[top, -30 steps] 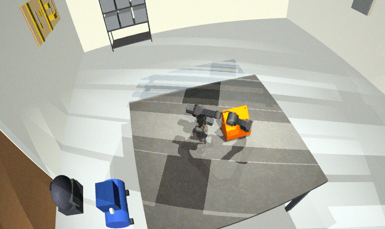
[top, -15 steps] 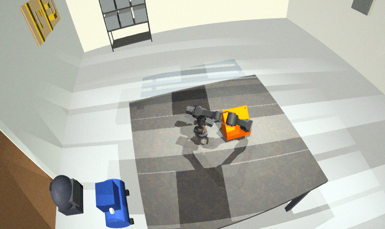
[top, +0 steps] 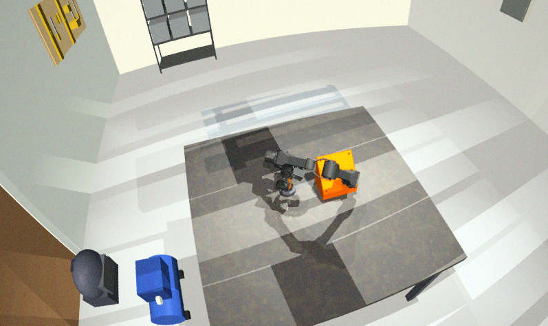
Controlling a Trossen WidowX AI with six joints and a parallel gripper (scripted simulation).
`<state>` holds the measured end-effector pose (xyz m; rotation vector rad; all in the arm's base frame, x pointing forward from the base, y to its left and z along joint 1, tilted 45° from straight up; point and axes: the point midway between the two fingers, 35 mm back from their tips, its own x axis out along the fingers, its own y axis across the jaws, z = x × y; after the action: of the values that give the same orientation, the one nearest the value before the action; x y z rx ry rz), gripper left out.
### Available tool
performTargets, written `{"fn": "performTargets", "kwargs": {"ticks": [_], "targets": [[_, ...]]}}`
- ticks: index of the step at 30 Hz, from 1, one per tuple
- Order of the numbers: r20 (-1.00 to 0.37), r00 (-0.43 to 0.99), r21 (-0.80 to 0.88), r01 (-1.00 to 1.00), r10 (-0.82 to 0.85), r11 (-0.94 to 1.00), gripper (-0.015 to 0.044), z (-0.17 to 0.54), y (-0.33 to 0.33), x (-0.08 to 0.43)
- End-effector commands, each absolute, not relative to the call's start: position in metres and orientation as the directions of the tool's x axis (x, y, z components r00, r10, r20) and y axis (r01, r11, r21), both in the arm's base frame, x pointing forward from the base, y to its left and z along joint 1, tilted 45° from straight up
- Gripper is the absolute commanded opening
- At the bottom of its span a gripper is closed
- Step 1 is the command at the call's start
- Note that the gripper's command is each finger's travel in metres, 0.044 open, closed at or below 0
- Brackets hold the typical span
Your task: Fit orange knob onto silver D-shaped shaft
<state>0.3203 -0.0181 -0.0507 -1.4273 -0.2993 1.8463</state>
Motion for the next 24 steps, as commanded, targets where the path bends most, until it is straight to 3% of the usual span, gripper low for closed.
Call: {"fn": "performTargets", "kwargs": {"ticks": [1,3,12,18,24], "targets": [[-0.721,-0.077,-0.602,-0.422,0.689,-0.678,0.0394,-0.050,-0.018,0.320],[-0.721,-0.077,-0.602,-0.422,0.689,-0.678,0.0440,-0.050,-0.018,0.320],[-0.721,-0.077,-0.602,-0.422,0.688,-0.678,0.0440,-0.049,-0.020,0.321],[-0.724,-0.077,-0.598,-0.425,0.686,-0.679,0.0440,0.010,-0.078,0.328],[-0.723,-0.078,-0.598,-0.426,0.686,-0.679,0.0440,0.017,-0.086,0.331]]}}
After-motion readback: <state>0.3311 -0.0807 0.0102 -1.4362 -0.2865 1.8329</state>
